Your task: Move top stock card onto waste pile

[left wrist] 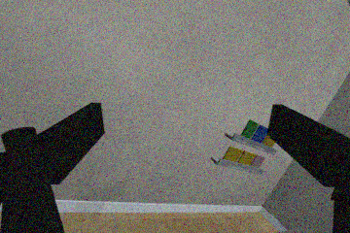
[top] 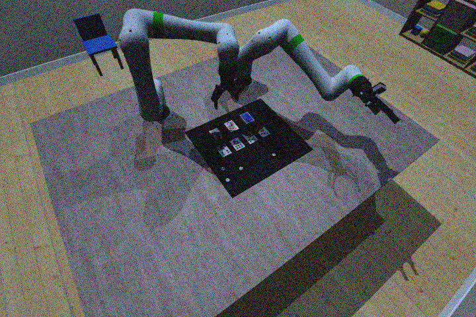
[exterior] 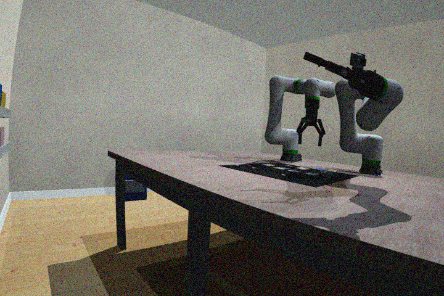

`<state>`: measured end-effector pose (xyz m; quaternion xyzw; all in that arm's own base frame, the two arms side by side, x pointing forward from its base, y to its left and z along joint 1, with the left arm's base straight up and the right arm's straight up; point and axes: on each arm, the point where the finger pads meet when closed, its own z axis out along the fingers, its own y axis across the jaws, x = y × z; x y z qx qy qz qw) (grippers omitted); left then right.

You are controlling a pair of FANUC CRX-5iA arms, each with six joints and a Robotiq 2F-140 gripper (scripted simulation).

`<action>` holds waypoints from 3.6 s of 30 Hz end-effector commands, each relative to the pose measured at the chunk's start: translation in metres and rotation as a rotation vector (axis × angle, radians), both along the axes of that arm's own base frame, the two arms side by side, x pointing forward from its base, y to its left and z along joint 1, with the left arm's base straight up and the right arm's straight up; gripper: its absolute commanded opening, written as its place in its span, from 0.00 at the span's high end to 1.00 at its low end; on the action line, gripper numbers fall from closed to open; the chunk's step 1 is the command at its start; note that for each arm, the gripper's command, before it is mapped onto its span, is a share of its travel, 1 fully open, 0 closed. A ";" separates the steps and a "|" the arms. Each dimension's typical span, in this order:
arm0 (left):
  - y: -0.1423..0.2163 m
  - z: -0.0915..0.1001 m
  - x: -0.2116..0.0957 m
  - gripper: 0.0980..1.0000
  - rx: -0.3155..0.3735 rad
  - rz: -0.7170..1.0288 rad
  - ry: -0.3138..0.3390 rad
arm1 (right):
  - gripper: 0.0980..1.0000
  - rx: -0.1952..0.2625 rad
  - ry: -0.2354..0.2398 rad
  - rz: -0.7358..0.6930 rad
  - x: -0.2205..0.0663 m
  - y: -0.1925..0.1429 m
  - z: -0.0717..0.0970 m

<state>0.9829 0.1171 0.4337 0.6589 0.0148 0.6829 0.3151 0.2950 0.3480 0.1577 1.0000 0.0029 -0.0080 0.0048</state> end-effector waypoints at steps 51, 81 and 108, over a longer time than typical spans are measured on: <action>0.364 -0.056 -0.442 0.00 0.028 0.310 0.899 | 0.00 0.011 -0.017 -0.040 0.061 0.121 -0.043; 0.422 -0.147 -0.815 0.00 -0.426 0.884 1.534 | 0.00 0.011 -0.017 -0.040 0.061 0.121 -0.043; 0.383 -0.162 -1.001 0.00 -0.670 1.138 1.719 | 0.00 0.011 -0.017 -0.040 0.061 0.121 -0.043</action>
